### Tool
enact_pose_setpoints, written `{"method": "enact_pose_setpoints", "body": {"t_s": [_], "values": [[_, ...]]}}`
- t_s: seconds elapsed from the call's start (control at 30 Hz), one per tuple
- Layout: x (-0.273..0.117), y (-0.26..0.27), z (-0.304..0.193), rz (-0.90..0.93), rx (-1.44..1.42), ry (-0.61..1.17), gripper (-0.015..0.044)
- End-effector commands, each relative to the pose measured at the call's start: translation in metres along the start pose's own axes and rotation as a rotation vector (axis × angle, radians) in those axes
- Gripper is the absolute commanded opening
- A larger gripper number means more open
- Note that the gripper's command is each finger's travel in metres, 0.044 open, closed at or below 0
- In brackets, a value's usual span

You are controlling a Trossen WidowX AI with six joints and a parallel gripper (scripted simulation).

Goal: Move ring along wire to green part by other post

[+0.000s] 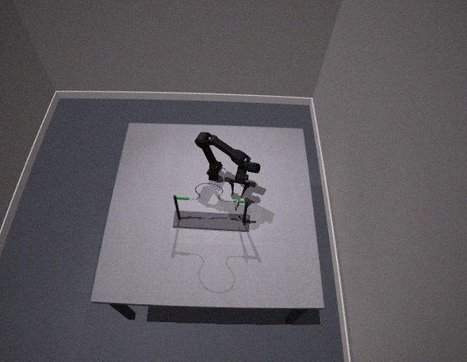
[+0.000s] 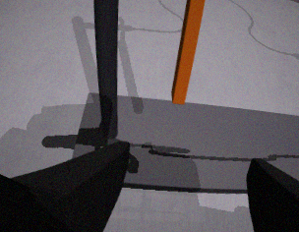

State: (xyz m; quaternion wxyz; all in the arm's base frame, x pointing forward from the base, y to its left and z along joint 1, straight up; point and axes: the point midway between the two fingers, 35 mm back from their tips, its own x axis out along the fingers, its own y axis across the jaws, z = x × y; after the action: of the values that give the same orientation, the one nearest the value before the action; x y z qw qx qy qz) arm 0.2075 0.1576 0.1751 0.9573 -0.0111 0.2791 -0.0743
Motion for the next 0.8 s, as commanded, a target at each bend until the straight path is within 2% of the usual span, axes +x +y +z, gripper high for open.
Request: {"method": "enact_pose_setpoints", "body": {"t_s": [0.0, 0.13, 0.77], "values": [[-0.0298, 0.0002, 0.0058, 0.010, 0.009, -0.019, 0.0344], [-0.0314, -0.0001, 0.0060, 0.010, 0.009, -0.020, 0.0440], [-0.0314, -0.0001, 0.0060, 0.010, 0.009, -0.020, 0.0440]]}}
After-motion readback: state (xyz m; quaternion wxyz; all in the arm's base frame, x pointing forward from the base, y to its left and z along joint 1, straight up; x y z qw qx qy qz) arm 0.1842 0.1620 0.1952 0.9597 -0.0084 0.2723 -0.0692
